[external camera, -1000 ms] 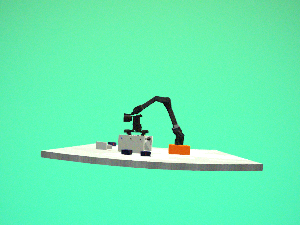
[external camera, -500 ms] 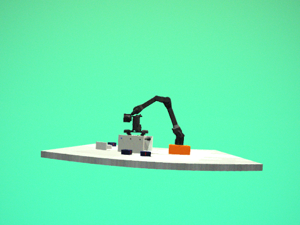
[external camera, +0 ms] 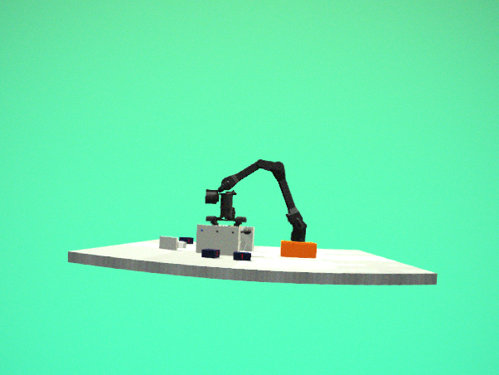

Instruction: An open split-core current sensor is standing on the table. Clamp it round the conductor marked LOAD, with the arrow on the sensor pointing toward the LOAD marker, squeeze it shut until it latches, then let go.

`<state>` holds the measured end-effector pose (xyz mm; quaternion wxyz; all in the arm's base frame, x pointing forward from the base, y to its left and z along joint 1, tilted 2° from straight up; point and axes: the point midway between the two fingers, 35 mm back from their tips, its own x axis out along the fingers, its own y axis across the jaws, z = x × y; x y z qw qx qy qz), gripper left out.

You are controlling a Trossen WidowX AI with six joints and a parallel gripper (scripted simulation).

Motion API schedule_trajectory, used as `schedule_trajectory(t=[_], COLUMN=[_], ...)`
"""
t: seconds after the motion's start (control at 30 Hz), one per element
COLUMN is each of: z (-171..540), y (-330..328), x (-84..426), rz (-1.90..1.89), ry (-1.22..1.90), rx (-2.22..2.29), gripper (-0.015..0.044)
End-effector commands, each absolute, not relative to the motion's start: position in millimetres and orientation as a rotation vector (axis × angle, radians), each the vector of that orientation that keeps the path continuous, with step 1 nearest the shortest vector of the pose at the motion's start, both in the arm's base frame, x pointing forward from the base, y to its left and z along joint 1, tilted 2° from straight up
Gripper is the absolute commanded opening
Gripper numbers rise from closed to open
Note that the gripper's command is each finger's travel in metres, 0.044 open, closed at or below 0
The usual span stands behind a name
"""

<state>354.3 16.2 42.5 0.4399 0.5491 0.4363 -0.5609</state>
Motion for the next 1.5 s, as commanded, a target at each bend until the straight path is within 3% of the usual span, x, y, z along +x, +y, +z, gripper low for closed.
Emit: schedule_trajectory(t=[0.0, 1.47], z=[52.2, 42.6], y=[15.9, 16.2], x=[355.8, 354.3], rz=[-1.375, -1.393], ry=[1.069, 1.084], rx=[1.374, 1.364], gripper=[0.0000, 0.0000])
